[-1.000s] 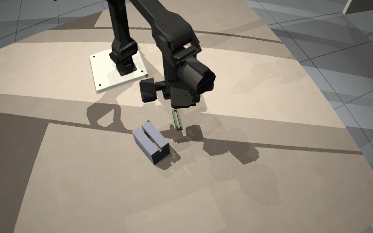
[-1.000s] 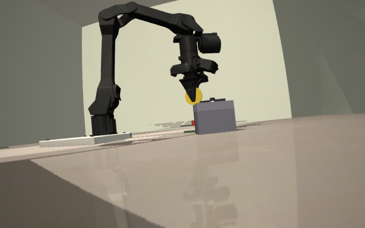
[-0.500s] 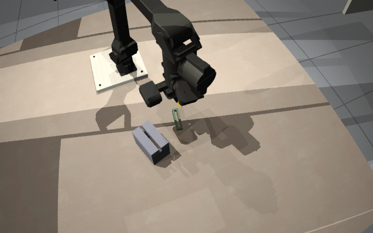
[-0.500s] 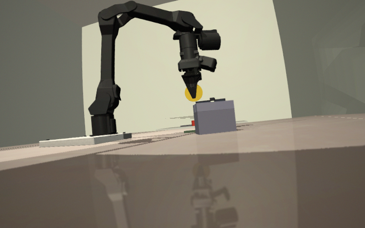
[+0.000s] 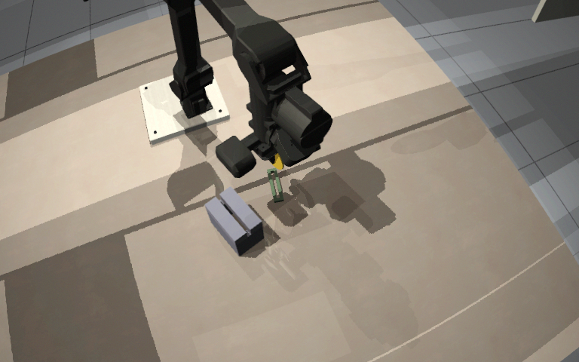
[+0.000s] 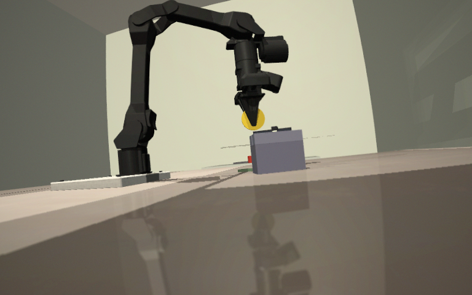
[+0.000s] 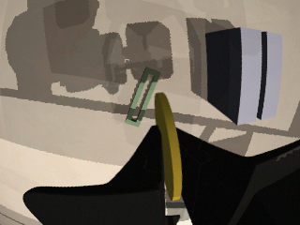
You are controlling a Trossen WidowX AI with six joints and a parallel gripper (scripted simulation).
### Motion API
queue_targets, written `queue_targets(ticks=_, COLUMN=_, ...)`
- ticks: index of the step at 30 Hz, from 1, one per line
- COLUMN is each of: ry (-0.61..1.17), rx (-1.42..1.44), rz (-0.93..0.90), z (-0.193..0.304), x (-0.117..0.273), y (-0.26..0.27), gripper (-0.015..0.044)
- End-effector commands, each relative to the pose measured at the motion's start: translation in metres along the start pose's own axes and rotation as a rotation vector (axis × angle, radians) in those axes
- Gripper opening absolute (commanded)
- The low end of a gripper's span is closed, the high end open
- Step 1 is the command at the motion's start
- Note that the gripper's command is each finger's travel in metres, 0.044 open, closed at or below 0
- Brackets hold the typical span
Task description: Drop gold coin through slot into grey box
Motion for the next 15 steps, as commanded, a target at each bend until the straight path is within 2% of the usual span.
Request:
queue_targets(ticks=1, ry=0.005, rx=0.002, rz=0.003, z=-0.001, x=0.0, y=-0.009, gripper=0.0)
queue_targets(ticks=15, ry=0.005, rx=0.003, rz=0.006, z=-0.002, x=0.001, y=-0.043, gripper=0.0)
Point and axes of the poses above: the point midway between the two fingers, 35 mm back from their tips, its own x axis back along the fingers, its own y axis across the jaws, z = x × y, the point moved 2 cm from there along x, back along the fingers, and after that the axes turned 14 degrees about x, right-handed, at the moved point
